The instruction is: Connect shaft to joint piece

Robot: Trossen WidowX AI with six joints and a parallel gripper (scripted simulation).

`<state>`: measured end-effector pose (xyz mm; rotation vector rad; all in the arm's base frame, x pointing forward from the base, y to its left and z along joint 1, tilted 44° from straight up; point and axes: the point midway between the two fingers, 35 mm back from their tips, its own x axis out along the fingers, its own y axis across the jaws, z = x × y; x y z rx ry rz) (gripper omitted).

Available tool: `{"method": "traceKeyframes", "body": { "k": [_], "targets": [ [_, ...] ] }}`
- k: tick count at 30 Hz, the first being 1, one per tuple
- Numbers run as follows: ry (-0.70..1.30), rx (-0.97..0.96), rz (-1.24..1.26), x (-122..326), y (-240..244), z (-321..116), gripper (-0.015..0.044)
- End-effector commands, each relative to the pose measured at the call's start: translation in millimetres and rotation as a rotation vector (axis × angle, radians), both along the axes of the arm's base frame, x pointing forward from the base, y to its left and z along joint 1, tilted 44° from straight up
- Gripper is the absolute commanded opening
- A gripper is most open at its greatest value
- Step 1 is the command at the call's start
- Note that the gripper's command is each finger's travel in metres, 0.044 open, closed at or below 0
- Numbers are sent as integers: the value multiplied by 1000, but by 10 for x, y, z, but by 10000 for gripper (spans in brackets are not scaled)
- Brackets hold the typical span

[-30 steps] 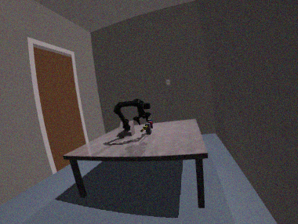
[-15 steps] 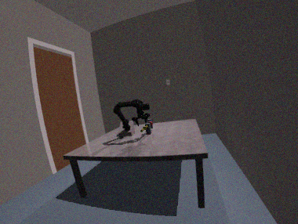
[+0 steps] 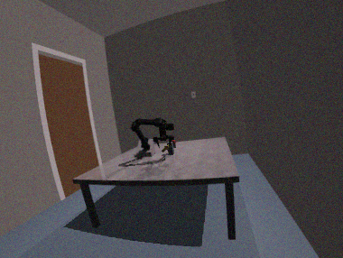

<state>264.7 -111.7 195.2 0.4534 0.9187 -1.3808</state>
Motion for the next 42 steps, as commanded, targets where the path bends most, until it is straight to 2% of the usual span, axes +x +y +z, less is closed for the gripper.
{"method": "traceKeyframes", "body": {
  "k": [1,7,35,42],
  "targets": [
    [-87,-47,-128,-15,-77,-95,440],
    [-195,-100,-267,-29,-153,-188,440],
    [-198,-102,-272,-55,-345,-404,440],
    [-198,-102,-272,-55,-345,-404,256]
  ]
}}
